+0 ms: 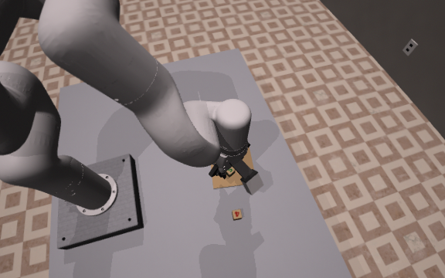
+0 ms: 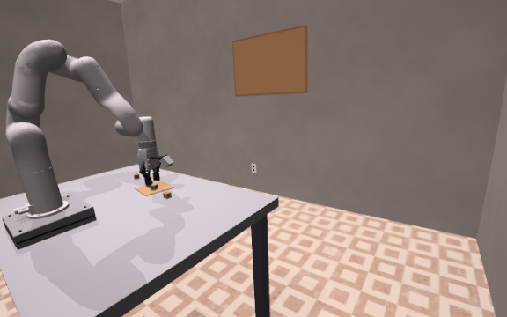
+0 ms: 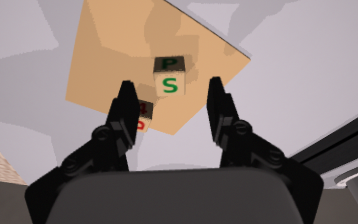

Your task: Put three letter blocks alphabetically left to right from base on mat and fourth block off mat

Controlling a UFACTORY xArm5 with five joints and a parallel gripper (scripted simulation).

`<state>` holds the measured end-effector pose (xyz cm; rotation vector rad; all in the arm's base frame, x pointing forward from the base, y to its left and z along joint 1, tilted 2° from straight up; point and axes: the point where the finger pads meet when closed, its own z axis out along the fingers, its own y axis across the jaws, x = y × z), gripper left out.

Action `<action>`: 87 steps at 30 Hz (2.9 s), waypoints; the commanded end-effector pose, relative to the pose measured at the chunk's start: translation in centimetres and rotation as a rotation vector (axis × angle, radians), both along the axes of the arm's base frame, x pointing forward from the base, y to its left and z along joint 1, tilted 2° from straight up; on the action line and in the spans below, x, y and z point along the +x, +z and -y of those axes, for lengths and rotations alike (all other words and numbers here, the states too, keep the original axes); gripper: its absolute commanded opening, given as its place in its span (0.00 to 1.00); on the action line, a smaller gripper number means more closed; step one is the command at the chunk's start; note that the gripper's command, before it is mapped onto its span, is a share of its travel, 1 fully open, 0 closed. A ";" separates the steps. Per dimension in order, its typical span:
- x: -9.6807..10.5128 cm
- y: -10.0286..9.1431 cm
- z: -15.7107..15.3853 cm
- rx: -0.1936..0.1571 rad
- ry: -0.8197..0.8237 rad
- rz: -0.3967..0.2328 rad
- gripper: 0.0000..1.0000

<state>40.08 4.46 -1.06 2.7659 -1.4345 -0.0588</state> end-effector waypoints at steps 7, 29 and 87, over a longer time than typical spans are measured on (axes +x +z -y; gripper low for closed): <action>0.1 -0.3 0.0 0.000 0.000 0.003 0.63; 0.0 -2.8 0.0 0.000 0.000 0.003 0.63; 0.0 -2.8 0.0 0.000 0.000 0.003 0.21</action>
